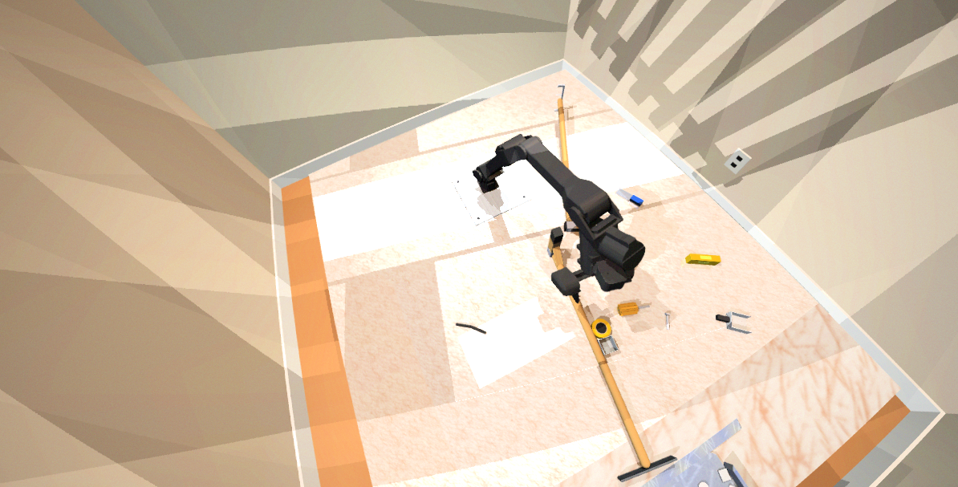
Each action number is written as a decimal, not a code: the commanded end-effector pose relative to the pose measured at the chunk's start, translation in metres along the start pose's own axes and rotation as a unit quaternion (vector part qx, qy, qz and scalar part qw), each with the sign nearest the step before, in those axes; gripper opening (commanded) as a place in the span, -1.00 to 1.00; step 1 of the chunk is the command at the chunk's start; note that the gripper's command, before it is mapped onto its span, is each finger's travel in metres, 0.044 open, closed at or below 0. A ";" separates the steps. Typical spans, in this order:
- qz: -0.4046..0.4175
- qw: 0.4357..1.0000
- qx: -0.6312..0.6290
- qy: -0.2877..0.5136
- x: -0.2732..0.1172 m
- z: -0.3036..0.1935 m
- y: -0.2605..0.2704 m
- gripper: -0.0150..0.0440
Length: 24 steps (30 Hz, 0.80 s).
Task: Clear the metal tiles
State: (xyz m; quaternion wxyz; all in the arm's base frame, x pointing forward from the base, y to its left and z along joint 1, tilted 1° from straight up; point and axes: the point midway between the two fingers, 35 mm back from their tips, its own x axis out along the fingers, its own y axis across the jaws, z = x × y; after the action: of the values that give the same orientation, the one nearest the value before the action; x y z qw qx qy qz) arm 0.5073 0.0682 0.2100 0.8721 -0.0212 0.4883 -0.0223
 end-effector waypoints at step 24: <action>0.020 0.995 0.038 0.092 0.079 -0.020 -0.024 1.00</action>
State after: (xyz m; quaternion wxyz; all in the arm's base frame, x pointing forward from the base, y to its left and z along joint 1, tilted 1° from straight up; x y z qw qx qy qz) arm 0.5333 0.0341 0.1275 0.8215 0.0217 0.5692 -0.0267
